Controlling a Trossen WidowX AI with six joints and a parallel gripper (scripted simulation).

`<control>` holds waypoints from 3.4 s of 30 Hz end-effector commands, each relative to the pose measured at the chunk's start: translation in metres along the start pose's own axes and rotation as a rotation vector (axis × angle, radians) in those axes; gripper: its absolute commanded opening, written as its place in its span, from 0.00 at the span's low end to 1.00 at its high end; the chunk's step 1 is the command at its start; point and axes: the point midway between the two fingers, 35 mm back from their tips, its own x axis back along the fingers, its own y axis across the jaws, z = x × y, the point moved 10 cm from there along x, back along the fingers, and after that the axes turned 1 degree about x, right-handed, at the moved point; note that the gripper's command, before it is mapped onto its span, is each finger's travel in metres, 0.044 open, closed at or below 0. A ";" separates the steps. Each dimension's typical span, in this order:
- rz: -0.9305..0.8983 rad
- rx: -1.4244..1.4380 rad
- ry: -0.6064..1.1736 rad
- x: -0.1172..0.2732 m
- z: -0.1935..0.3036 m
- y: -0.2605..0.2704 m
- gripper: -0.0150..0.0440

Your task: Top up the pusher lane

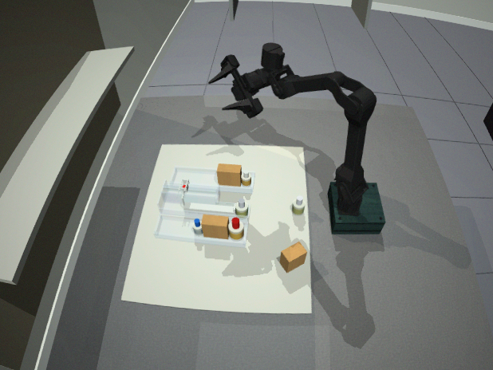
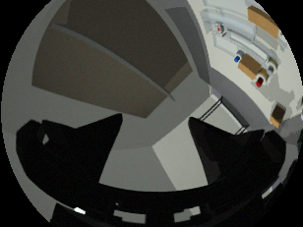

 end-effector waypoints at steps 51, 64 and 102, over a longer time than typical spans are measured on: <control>1.763 1.342 0.052 -0.010 0.070 -0.254 1.00; 1.762 1.342 0.052 -0.011 0.033 -0.288 1.00; 1.763 1.342 0.052 -0.011 0.008 -0.310 0.52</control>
